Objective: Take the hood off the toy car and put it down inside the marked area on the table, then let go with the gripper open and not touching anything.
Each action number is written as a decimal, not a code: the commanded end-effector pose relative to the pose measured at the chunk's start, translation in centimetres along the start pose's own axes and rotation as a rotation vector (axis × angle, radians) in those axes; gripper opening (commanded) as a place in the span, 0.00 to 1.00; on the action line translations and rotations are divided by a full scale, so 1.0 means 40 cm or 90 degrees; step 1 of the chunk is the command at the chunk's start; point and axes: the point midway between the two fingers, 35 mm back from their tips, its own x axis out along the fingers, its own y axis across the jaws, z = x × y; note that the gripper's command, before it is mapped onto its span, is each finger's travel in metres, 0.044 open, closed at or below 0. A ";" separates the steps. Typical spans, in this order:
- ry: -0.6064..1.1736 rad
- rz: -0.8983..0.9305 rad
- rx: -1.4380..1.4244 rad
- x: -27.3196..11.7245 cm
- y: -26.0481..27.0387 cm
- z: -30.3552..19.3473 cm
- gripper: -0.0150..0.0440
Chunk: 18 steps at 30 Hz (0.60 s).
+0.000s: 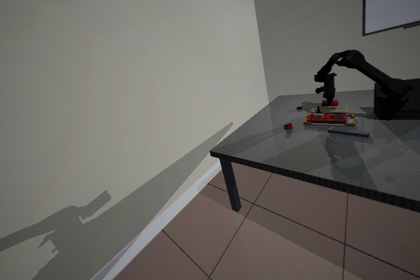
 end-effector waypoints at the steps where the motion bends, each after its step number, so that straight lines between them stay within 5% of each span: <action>1: 0.001 0.005 0.004 0.013 0.003 -0.003 0.25; 18: 0.001 0.006 0.004 0.041 0.005 -0.006 0.25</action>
